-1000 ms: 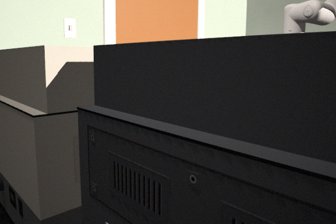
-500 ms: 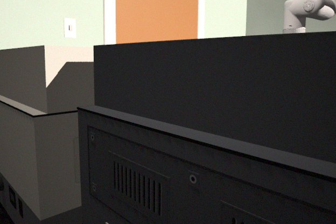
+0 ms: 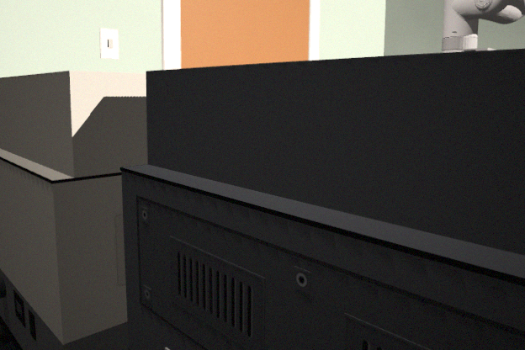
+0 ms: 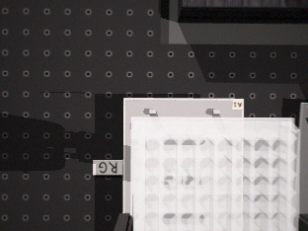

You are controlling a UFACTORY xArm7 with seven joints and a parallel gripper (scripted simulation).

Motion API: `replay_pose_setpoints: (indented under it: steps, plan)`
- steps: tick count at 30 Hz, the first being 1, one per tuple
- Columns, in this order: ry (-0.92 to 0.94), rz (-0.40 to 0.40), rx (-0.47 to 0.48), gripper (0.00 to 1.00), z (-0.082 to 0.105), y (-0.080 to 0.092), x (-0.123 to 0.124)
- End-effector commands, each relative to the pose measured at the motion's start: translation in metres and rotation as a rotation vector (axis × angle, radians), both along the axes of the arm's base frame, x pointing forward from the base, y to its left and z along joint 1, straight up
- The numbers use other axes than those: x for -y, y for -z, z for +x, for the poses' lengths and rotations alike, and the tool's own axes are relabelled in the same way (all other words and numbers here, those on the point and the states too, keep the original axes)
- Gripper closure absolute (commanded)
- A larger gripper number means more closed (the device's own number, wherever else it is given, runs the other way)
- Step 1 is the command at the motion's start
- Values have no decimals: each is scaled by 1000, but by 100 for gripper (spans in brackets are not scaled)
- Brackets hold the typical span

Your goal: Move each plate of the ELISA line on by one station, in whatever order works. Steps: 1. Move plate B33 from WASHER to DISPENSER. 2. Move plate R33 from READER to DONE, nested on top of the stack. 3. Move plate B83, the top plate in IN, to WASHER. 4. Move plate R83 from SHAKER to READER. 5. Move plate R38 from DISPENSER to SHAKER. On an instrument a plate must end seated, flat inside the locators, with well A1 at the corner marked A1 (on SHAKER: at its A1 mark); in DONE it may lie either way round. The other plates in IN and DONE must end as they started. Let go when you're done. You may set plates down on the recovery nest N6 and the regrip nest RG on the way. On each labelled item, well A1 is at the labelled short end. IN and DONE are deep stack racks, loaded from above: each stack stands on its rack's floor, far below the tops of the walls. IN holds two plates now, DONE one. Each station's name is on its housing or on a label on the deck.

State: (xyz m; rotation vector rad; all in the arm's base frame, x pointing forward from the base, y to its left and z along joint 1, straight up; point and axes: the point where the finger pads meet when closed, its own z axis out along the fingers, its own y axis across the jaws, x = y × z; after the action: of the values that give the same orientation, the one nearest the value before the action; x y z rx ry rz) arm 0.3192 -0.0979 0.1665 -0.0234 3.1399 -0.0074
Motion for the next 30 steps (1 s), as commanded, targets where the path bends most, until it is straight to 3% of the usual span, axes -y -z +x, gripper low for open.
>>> replay_pose_setpoints:
  steps: [1,10,19,30]
  plan:
    - [0,-1,5,100,1,-5,0]
    - [0,-1,5,100,1,-17,0]
    - [0,-1,5,100,1,-17,0]
    - [128,-1,5,100,12,-18,35]
